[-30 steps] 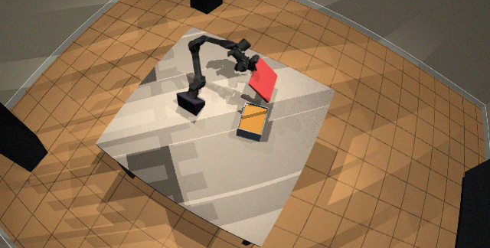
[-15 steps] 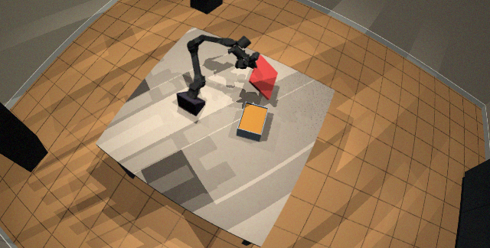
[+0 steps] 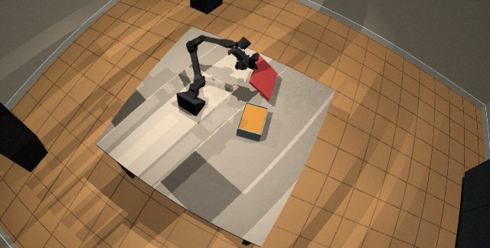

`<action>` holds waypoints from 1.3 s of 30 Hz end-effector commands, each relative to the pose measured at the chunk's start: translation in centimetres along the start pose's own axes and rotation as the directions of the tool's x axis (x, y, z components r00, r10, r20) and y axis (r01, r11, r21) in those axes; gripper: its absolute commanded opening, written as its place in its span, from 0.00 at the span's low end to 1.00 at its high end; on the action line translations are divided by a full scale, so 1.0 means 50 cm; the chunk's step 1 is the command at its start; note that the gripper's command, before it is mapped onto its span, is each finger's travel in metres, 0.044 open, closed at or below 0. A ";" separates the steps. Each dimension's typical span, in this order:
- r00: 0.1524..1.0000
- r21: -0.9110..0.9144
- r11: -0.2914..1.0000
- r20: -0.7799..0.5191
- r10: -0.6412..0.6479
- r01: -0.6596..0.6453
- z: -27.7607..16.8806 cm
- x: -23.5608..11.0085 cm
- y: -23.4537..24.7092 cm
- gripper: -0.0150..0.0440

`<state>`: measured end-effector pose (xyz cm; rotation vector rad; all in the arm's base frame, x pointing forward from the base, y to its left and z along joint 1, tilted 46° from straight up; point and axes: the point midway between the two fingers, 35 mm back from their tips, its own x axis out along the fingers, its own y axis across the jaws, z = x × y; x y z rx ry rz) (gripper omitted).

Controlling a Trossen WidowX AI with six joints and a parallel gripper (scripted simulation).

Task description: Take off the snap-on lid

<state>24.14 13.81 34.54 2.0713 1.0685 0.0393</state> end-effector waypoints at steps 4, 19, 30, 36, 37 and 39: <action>1.000 0.000 1.000 0.003 0.014 -0.014 0.002 0.005 -0.009 0.25; 1.000 0.000 1.000 0.002 0.015 -0.015 0.001 0.020 -0.027 0.25; 1.000 0.001 1.000 0.002 0.016 -0.016 0.001 0.031 -0.040 0.25; 1.000 0.001 1.000 0.001 0.016 -0.016 0.001 0.037 -0.047 0.25; 1.000 0.001 1.000 0.001 0.016 -0.016 0.001 0.038 -0.048 0.25; 1.000 0.001 1.000 0.001 0.016 -0.016 0.001 0.040 -0.051 0.25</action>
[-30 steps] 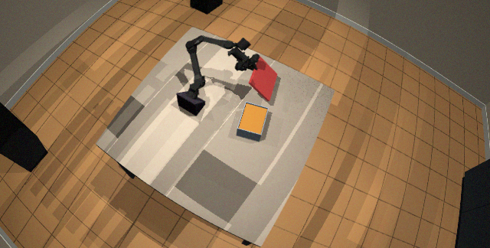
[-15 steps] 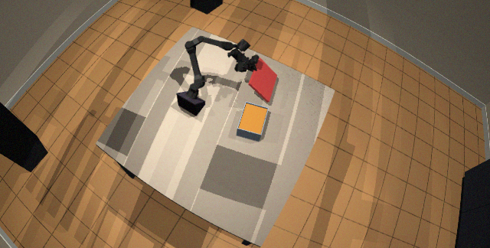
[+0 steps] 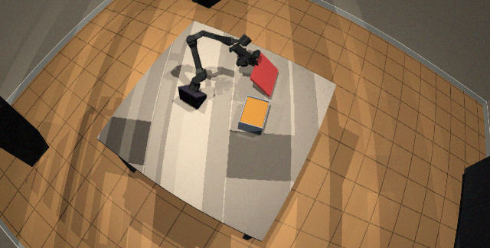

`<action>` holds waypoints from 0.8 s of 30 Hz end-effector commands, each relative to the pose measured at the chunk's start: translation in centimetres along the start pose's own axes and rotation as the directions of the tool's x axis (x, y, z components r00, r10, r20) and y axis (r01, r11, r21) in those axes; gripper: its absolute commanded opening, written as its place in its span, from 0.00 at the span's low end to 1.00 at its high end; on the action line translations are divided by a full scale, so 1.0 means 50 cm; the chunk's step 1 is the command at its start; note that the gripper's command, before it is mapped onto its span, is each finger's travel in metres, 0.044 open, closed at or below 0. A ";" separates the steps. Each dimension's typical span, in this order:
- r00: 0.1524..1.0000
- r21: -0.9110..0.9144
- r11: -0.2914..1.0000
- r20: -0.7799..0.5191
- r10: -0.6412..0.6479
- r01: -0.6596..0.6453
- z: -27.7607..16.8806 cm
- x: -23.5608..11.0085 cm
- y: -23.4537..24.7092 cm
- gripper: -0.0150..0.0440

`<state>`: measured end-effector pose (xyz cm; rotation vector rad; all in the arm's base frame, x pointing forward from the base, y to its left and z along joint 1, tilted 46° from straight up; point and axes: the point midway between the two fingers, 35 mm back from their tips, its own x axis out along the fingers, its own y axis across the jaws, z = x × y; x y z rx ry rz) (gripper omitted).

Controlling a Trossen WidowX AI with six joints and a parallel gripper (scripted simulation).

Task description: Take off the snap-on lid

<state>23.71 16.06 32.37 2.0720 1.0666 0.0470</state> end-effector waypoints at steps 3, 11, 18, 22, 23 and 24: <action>1.000 0.003 1.000 0.005 0.012 -0.012 0.003 0.004 -0.005 0.25; 1.000 0.003 1.000 0.005 0.013 -0.013 0.002 0.012 -0.014 0.25; 1.000 0.004 1.000 0.004 0.013 -0.013 0.002 0.019 -0.023 0.25; 1.000 0.004 1.000 0.004 0.013 -0.013 0.002 0.023 -0.027 0.25; 1.000 0.004 1.000 0.004 0.013 -0.013 0.002 0.024 -0.029 0.25; 1.000 0.004 1.000 0.004 0.013 -0.013 0.002 0.025 -0.030 0.25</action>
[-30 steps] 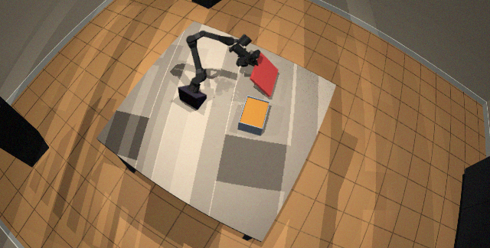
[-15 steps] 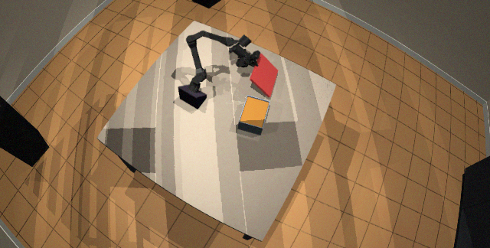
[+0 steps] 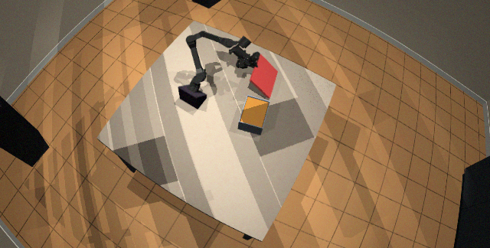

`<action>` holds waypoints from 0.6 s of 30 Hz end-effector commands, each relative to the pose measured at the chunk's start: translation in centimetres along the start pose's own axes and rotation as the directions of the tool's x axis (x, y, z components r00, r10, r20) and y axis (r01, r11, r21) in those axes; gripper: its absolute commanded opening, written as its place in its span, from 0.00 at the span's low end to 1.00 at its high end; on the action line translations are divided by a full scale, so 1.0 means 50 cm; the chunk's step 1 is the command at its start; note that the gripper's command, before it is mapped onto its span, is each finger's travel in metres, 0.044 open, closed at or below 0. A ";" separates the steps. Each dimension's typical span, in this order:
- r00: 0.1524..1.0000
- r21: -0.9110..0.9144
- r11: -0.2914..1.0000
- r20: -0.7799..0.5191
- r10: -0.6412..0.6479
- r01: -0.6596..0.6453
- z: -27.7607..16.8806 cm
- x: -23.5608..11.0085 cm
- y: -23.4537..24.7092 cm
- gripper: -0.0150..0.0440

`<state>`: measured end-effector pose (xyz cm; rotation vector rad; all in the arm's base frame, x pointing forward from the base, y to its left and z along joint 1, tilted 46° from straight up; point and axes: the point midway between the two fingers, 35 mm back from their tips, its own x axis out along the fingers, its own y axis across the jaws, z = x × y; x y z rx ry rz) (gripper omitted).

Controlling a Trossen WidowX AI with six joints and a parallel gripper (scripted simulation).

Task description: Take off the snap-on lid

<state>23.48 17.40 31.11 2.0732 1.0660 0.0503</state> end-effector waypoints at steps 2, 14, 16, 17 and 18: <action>1.000 0.004 1.000 0.006 0.012 -0.012 0.003 0.003 -0.004 0.25; 1.000 0.005 1.000 0.005 0.012 -0.012 0.003 0.016 -0.018 0.25; 1.000 0.005 1.000 0.005 0.012 -0.012 0.003 0.018 -0.020 0.25; 1.000 0.005 1.000 0.005 0.012 -0.012 0.003 0.019 -0.021 0.25; 1.000 0.005 1.000 0.005 0.012 -0.012 0.003 0.020 -0.023 0.25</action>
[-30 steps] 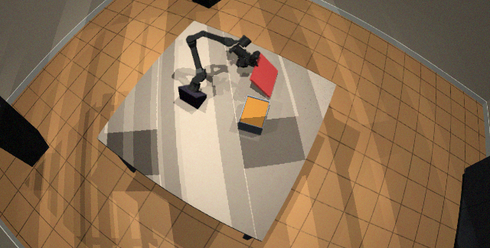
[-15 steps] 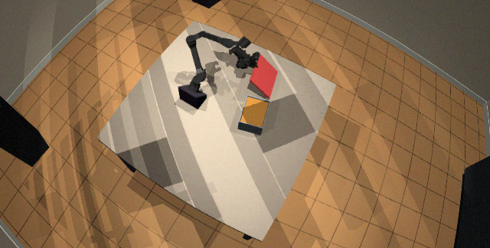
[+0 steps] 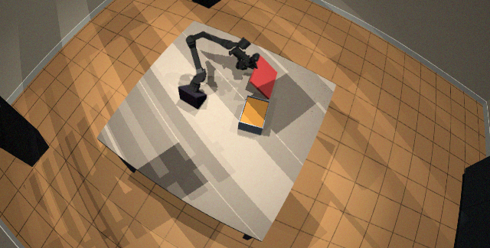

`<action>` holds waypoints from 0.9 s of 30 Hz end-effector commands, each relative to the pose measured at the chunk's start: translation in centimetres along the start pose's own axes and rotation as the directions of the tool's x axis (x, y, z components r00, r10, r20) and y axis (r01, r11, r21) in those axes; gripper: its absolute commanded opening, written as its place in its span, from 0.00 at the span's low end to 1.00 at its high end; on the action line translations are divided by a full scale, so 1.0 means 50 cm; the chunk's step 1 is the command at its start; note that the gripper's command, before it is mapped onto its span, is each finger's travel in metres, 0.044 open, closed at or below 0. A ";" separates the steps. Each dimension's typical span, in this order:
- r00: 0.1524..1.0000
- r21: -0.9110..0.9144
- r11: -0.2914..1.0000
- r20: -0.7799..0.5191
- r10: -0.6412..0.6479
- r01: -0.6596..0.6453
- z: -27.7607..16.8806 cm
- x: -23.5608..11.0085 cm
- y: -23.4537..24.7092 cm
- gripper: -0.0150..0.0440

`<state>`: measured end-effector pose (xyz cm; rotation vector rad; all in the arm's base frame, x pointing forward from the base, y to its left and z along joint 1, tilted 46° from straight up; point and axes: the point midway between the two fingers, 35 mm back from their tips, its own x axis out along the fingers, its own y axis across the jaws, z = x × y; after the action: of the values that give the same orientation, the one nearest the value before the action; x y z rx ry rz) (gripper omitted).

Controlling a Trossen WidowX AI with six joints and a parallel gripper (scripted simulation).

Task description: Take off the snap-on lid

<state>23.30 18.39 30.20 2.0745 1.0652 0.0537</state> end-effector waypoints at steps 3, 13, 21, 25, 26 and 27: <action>1.000 0.005 1.000 0.007 0.010 -0.010 0.004 0.006 -0.005 0.25; 1.000 0.006 1.000 0.006 0.011 -0.011 0.004 0.016 -0.017 0.25; 1.000 0.006 1.000 0.006 0.011 -0.011 0.004 0.024 -0.027 0.25; 1.000 0.006 1.000 0.006 0.011 -0.011 0.004 0.028 -0.031 0.25; 1.000 0.006 1.000 0.006 0.011 -0.011 0.004 0.029 -0.033 0.25; 1.000 0.006 1.000 0.006 0.011 -0.011 0.004 0.030 -0.034 0.25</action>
<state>23.04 19.87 28.86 2.0773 1.0640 0.0599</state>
